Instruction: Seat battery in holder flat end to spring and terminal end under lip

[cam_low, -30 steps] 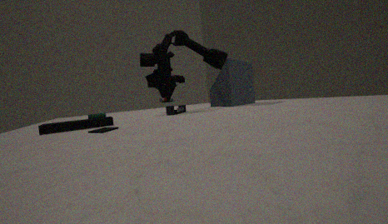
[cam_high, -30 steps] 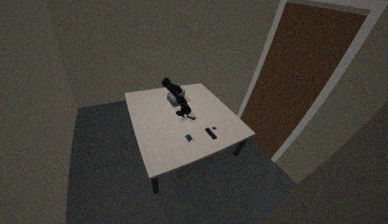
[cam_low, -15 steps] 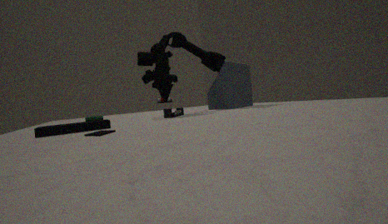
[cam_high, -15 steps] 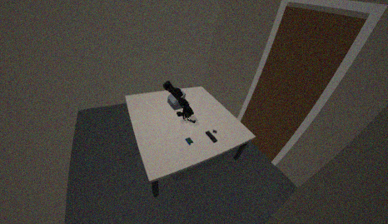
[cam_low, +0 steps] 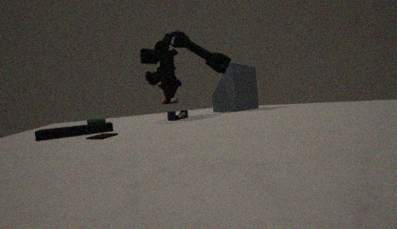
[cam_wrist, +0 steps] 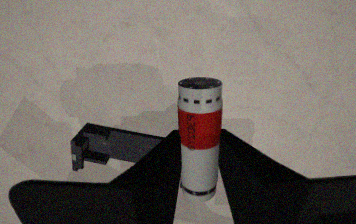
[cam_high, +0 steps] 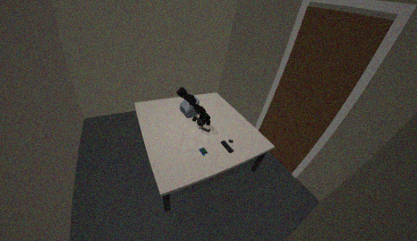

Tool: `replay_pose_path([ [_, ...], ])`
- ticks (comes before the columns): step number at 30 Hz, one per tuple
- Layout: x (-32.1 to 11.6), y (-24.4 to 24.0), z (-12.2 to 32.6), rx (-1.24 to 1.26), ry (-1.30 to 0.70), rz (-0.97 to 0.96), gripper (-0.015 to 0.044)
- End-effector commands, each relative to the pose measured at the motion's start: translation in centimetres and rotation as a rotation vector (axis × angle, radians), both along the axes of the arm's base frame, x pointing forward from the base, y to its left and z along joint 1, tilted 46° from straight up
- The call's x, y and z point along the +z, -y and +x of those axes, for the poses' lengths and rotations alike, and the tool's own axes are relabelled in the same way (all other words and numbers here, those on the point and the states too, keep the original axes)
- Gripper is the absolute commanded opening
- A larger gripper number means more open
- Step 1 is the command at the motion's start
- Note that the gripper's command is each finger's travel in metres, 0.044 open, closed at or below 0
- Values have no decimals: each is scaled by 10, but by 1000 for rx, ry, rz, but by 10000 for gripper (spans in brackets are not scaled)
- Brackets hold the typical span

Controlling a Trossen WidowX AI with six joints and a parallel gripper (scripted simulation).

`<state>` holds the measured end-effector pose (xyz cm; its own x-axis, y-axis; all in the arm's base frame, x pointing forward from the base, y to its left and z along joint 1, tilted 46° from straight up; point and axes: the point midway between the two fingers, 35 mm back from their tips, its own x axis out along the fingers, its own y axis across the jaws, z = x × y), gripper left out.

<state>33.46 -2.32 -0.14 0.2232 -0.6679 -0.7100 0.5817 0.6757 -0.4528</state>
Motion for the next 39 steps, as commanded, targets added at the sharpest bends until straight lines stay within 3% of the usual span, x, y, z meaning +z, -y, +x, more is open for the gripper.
replay_pose_path([
  [1,-5,-7,0,-132,122,36,63],
  [39,-41,-64,-8,-1267,1204,392,63],
])
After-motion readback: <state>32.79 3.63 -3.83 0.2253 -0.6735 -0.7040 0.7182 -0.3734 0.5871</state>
